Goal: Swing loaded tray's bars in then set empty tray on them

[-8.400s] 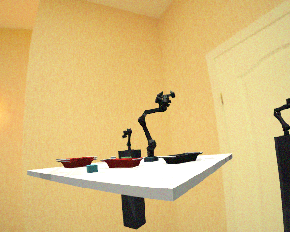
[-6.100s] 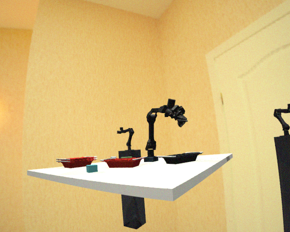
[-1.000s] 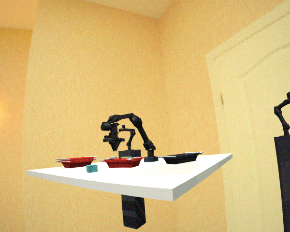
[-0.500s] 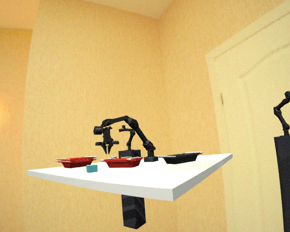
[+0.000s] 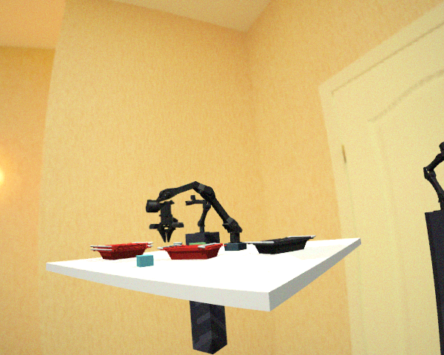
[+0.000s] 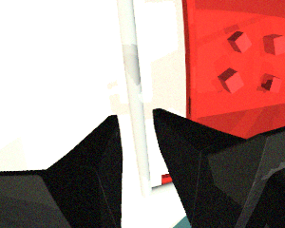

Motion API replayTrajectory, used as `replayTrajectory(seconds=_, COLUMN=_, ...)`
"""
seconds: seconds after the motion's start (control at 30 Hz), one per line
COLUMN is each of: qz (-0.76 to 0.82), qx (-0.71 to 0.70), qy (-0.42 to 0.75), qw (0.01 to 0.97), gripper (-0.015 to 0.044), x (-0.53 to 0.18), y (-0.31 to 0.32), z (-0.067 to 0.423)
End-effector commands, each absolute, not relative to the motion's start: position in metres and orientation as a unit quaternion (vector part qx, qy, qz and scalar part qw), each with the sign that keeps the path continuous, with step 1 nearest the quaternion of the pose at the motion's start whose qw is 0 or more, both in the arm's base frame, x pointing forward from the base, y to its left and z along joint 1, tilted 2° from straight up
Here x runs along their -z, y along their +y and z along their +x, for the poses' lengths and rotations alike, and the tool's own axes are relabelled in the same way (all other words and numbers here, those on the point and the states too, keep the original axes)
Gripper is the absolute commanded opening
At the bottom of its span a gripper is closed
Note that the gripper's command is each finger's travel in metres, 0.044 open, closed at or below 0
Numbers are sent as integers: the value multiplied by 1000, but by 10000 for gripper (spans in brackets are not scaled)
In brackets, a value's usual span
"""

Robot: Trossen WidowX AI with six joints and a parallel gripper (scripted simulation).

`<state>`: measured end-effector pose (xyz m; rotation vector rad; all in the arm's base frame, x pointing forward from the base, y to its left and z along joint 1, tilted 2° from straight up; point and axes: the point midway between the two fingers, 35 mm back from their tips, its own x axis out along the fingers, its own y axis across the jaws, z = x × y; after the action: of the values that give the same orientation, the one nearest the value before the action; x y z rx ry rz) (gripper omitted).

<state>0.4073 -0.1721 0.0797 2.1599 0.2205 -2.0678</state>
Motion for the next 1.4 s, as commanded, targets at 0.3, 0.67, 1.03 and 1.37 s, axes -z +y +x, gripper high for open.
replayTrajectory(seconds=0.3, qz=714, qx=693, qy=73, qw=67, gripper=85, x=-33, y=-170, z=405)
replayTrajectory(seconds=0.67, qz=714, qx=693, qy=74, qw=67, gripper=85, x=-60, y=-155, z=401)
replayTrajectory(seconds=1.03, qz=714, qx=693, qy=75, qw=66, gripper=85, x=-66, y=-120, z=394)
replayTrajectory(seconds=1.37, qz=714, qx=693, qy=76, qw=65, gripper=85, x=-50, y=-97, z=391)
